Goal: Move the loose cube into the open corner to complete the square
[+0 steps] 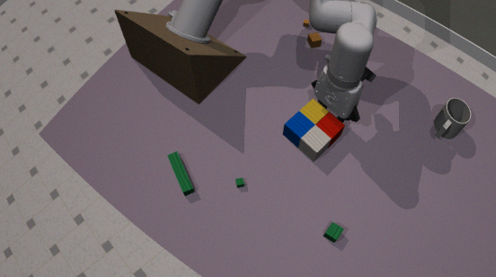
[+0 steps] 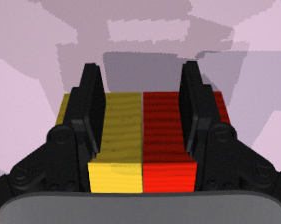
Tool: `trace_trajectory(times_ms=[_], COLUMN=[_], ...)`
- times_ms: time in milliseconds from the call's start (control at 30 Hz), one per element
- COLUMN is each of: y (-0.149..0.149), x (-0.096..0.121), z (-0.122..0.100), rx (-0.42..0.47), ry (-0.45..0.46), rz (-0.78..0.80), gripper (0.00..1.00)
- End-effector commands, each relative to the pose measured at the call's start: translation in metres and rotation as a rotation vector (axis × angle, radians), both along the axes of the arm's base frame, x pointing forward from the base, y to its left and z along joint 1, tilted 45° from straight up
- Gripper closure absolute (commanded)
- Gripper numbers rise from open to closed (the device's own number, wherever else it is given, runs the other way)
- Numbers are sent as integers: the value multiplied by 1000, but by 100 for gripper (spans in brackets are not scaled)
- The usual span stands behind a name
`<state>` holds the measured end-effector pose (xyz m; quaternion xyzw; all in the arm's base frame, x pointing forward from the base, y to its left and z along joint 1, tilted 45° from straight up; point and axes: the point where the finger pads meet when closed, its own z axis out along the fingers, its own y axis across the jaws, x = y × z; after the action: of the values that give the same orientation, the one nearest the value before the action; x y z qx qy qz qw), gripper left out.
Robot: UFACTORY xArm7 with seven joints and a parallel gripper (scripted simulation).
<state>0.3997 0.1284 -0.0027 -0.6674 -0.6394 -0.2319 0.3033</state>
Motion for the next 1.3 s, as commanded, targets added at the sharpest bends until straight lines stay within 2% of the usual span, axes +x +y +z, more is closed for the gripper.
trace_trajectory(times_ms=[0, 1267], y=[-2, 5], x=[1, 2], z=[0, 8], rx=[-2, -2], ry=[-3, -3], rz=[-3, -3], gripper=[51, 51])
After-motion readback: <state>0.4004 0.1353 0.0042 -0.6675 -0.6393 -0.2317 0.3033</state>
